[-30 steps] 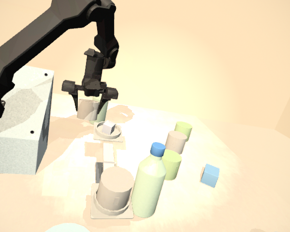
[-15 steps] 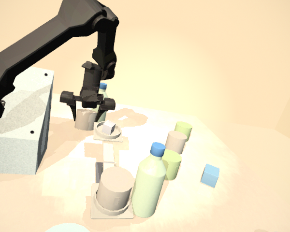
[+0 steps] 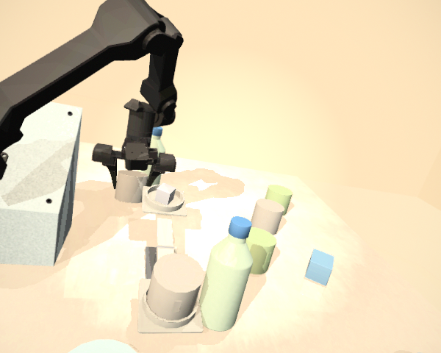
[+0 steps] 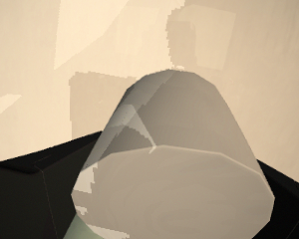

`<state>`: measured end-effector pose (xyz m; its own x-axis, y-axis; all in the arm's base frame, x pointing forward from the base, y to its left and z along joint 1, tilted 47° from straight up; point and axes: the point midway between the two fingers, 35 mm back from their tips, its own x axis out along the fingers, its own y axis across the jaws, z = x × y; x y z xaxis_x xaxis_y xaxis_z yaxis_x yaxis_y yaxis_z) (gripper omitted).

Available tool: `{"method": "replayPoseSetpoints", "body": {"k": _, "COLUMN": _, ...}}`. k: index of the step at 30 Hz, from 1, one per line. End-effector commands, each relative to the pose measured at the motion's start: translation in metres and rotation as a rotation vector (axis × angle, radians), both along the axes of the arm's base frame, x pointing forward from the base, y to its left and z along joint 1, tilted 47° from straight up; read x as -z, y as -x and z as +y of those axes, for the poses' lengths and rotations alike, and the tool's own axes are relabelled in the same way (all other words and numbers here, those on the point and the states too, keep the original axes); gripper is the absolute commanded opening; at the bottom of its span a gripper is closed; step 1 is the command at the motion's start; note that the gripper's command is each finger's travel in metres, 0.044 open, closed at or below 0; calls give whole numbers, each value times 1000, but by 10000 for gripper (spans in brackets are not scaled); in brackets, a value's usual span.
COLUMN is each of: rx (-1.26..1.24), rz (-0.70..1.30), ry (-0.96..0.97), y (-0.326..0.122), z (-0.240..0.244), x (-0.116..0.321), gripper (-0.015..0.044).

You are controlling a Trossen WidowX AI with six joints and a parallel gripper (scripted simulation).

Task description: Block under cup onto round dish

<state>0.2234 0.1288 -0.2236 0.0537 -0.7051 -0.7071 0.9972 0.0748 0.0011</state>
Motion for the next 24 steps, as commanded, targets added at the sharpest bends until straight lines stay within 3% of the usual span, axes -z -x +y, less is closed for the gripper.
{"method": "replayPoseSetpoints", "body": {"k": 1, "rx": 1, "rz": -2, "ry": 0, "y": 0, "z": 0, "x": 0, "gripper": 105}}
{"method": "replayPoseSetpoints", "body": {"k": 14, "rx": 0, "rz": 0, "ry": 1, "y": 0, "z": 9, "x": -8, "gripper": 440}}
{"method": "replayPoseSetpoints", "body": {"k": 17, "rx": -4, "rz": 3, "ry": 6, "y": 4, "z": 35, "x": -37, "gripper": 440}}
{"method": "replayPoseSetpoints", "body": {"k": 22, "rx": -4, "rz": 4, "ry": 6, "y": 5, "z": 37, "x": -39, "gripper": 440}}
{"method": "replayPoseSetpoints", "body": {"k": 24, "rx": -1, "rz": 10, "ry": 1, "y": 4, "z": 37, "x": -42, "gripper": 387}}
